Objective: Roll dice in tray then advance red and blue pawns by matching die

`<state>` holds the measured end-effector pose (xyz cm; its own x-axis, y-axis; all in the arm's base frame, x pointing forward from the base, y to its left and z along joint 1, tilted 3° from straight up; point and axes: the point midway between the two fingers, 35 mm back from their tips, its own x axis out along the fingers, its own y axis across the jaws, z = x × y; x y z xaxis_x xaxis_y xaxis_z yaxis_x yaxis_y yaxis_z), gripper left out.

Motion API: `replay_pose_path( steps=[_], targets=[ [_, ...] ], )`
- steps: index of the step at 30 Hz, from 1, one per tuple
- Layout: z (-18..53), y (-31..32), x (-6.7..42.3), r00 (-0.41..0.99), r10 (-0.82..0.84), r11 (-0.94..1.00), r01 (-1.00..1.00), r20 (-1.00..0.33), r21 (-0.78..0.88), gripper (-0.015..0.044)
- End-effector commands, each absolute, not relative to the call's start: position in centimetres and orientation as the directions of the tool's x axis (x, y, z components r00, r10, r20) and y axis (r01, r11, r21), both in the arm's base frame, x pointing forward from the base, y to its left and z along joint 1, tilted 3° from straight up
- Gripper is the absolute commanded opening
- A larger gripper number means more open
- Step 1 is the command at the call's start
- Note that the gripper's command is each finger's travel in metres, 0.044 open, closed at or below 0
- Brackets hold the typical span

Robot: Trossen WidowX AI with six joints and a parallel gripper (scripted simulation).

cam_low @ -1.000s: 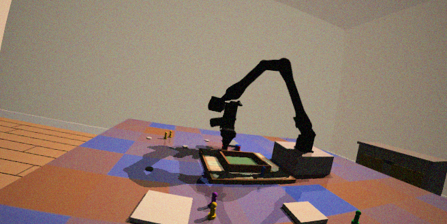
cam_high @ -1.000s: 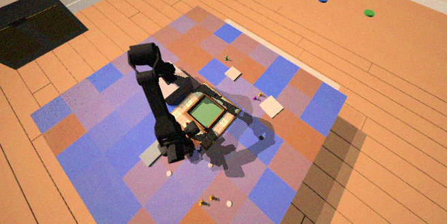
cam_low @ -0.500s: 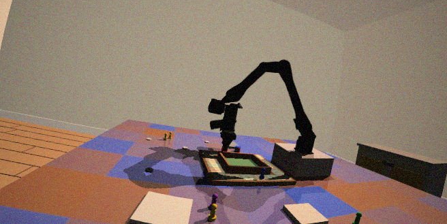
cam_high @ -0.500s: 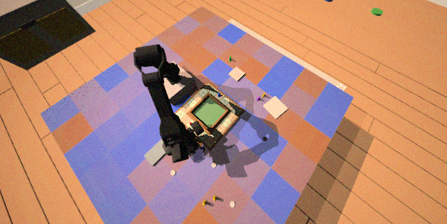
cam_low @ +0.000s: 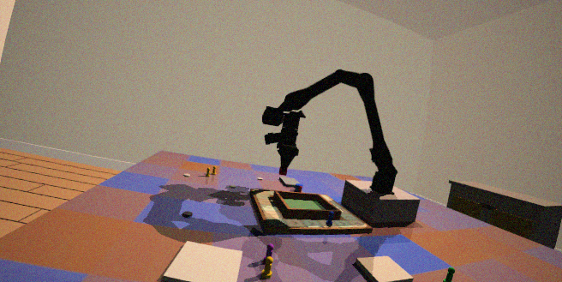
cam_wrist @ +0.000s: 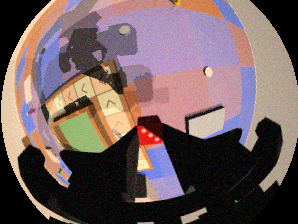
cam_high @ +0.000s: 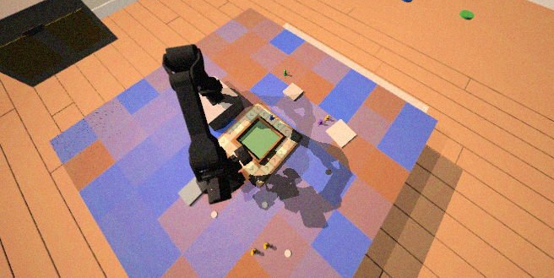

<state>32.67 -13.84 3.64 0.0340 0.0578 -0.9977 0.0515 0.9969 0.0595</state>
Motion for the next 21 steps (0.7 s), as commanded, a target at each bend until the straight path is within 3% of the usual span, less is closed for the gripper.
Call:
replay_pose_path(
  steps=[1,10,21],
  targets=[
    [7.1,-13.9,32.5,0.038,0.050,0.997,0.063,-0.998,0.052,0.0000],
    [8.9,-13.4,32.2,0.033,0.049,0.997,0.065,-0.998,0.051,0.0000],
    [7.8,-6.6,31.5,0.033,0.052,0.999,-0.006,-0.998,0.052,0.0000]
  ],
)
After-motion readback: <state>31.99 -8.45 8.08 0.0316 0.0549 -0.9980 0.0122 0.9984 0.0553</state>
